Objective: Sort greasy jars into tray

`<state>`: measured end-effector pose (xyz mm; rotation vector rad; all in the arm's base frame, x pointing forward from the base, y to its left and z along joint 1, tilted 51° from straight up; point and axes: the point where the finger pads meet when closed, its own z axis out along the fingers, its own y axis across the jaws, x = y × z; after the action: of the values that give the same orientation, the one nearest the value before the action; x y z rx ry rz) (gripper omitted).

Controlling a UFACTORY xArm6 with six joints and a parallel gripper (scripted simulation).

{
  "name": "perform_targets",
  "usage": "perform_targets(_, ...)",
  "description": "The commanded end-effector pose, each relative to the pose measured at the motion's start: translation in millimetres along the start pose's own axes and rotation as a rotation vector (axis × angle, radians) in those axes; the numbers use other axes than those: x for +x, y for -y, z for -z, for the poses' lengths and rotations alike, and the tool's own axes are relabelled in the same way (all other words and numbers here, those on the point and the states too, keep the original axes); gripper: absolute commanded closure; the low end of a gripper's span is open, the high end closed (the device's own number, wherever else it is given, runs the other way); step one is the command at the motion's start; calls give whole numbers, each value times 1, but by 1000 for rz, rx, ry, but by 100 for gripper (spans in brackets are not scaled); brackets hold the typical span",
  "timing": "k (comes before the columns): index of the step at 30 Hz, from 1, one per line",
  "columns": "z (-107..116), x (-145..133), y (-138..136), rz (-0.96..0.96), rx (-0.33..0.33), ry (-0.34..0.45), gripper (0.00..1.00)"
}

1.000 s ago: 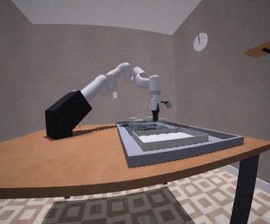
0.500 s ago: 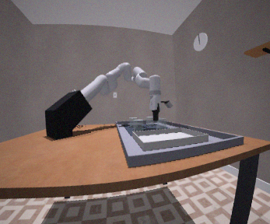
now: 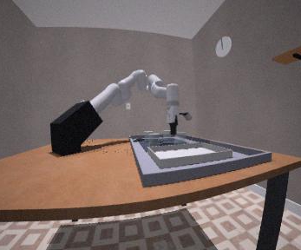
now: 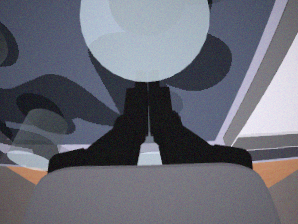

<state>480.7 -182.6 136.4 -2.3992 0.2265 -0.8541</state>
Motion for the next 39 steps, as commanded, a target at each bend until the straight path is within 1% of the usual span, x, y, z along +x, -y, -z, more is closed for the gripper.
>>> perform_targets(1, -2, -10, -1, 0, -2, -1, 100)
perform_targets(8, -6, -22, -1, 0, -2, -1, 100)
perform_targets(39, -6, -22, -1, 0, -2, -1, 100)
